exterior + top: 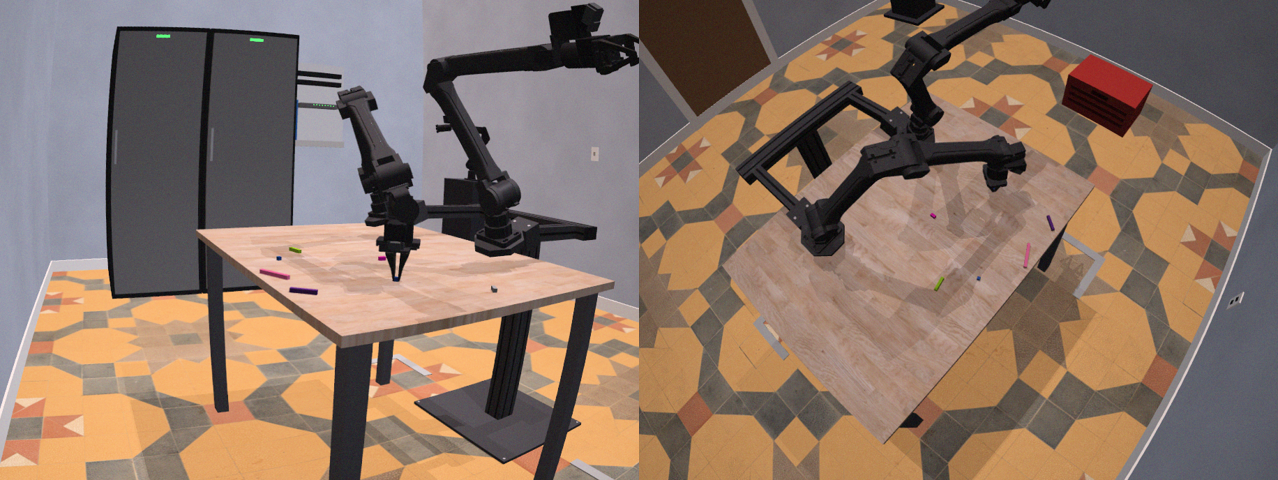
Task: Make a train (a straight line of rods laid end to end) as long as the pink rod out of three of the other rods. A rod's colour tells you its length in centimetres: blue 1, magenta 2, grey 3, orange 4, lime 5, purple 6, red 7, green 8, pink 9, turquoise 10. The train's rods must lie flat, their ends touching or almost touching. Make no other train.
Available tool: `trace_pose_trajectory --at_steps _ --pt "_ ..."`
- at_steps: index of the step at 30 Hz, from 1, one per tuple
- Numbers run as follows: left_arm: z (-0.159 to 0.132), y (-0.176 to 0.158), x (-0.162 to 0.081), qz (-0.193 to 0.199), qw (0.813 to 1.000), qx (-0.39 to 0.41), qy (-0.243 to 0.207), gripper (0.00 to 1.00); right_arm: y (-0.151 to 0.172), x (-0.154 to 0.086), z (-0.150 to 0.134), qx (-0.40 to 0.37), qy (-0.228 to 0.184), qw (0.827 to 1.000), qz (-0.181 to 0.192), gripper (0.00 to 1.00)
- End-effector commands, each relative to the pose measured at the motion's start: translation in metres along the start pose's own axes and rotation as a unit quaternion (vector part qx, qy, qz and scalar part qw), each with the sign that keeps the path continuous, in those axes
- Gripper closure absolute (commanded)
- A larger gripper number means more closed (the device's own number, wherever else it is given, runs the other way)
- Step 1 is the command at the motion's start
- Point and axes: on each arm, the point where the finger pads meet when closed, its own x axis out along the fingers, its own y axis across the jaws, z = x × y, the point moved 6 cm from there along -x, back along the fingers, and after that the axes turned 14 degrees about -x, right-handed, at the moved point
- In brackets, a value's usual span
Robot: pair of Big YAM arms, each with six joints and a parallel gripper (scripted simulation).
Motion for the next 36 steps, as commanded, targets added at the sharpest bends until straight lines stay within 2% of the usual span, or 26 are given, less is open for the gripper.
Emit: trace_pose_trajectory --at_steps 1,31,32,36 --pt "0.0102 0.0038 -0.0065 0.005 1.0 -0.008 -0.017 0.0 -0.0058 -0.008 0.0117 0.001 -0.019 1.0 0.001 0.96" --pt "0.0102 0.0038 -0.0065 0.005 1.0 -0.008 -0.017 0.0 -0.0058 -0.008 0.0117 0.001 -0.019 1.0 0.001 0.96" --pt "0.0102 0.0038 -0.0065 0.005 1.0 -0.008 -0.017 0.0 -0.0058 -0.008 0.0117 0.001 -0.019 1.0 0.001 0.92" --pt "0.0102 0.0038 -0.0065 0.005 1.0 -0.008 -0.017 0.0 -0.0058 -0.008 0.0117 0.001 -0.019 1.0 0.001 0.88"
